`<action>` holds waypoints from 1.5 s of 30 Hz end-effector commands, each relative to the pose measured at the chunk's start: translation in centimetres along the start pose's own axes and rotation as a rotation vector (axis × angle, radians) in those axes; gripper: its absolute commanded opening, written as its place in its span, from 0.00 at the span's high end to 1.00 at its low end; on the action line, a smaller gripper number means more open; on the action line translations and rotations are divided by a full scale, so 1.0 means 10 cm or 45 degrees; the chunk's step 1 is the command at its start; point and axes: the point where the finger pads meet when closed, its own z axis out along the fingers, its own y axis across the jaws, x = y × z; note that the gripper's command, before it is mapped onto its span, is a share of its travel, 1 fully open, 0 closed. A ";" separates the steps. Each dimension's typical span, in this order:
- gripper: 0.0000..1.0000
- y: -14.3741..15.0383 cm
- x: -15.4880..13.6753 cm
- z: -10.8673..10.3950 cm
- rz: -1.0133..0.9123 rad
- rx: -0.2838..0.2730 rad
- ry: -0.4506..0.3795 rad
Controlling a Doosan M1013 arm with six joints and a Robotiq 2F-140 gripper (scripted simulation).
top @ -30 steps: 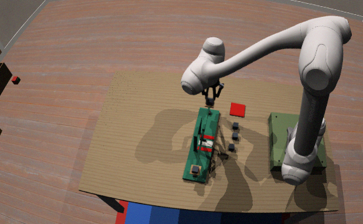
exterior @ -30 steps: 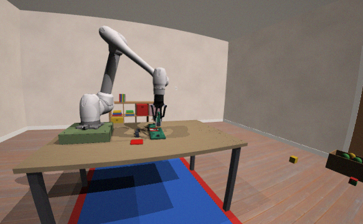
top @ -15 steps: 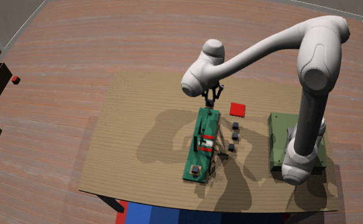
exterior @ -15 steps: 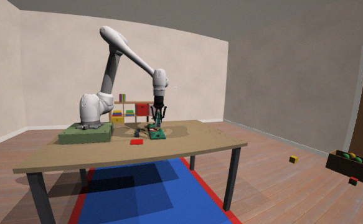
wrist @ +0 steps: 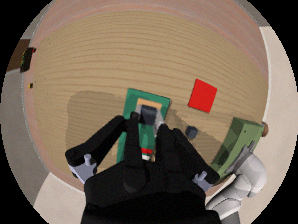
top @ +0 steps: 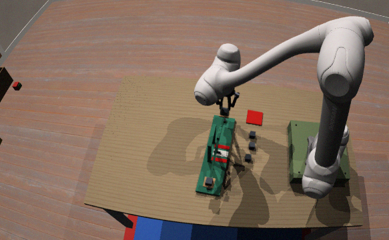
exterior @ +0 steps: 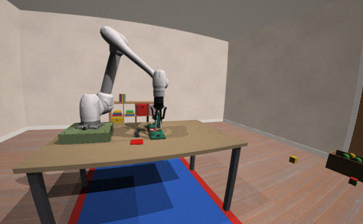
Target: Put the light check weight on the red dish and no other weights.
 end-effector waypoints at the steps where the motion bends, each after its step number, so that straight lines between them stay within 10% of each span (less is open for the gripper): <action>1: 0.76 -0.01 -0.02 0.02 0.004 0.004 0.001; 45: 0.65 -0.01 -0.02 0.02 0.004 0.004 0.001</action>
